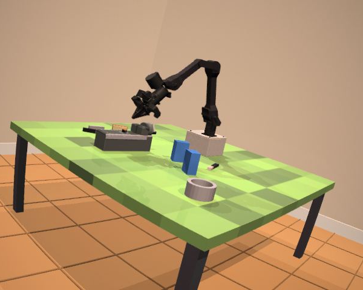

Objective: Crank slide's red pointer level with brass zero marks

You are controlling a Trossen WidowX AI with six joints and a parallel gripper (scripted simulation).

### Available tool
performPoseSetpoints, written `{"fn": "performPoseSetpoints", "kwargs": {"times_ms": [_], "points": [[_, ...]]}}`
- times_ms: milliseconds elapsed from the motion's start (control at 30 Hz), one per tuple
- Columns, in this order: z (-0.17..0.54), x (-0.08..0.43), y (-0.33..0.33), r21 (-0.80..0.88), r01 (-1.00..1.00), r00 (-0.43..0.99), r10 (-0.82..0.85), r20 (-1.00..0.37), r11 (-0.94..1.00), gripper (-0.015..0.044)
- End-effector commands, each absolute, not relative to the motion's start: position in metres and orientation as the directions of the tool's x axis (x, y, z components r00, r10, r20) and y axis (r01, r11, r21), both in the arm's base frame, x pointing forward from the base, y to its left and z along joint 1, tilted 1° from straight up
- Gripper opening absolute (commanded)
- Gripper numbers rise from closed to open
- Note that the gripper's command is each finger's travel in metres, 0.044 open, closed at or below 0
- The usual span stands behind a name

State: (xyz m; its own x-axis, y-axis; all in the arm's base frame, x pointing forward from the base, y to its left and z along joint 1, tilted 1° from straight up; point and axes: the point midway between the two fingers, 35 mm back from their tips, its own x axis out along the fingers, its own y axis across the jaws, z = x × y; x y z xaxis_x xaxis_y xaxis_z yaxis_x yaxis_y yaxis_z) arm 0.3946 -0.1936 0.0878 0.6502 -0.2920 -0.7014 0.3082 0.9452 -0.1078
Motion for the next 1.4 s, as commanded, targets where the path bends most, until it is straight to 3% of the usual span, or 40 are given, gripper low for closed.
{"fn": "performPoseSetpoints", "kwargs": {"times_ms": [0,67,633,667,1233,1367], "points": [[0.0878,0.3946,-0.1936,-0.108,0.308,0.65,-0.292,-0.701,0.945,0.0],[0.0878,0.3946,-0.1936,-0.108,0.308,0.65,-0.292,-0.701,0.945,0.0],[0.0878,0.3946,-0.1936,-0.108,0.308,0.65,-0.292,-0.701,0.945,0.044],[0.0878,0.3946,-0.1936,-0.108,0.308,0.65,-0.292,-0.701,0.945,0.044],[0.0878,0.3946,-0.1936,-0.108,0.308,0.65,-0.292,-0.701,0.945,0.0],[0.0878,0.3946,-0.1936,-0.108,0.308,0.65,-0.292,-0.701,0.945,0.0]]}}
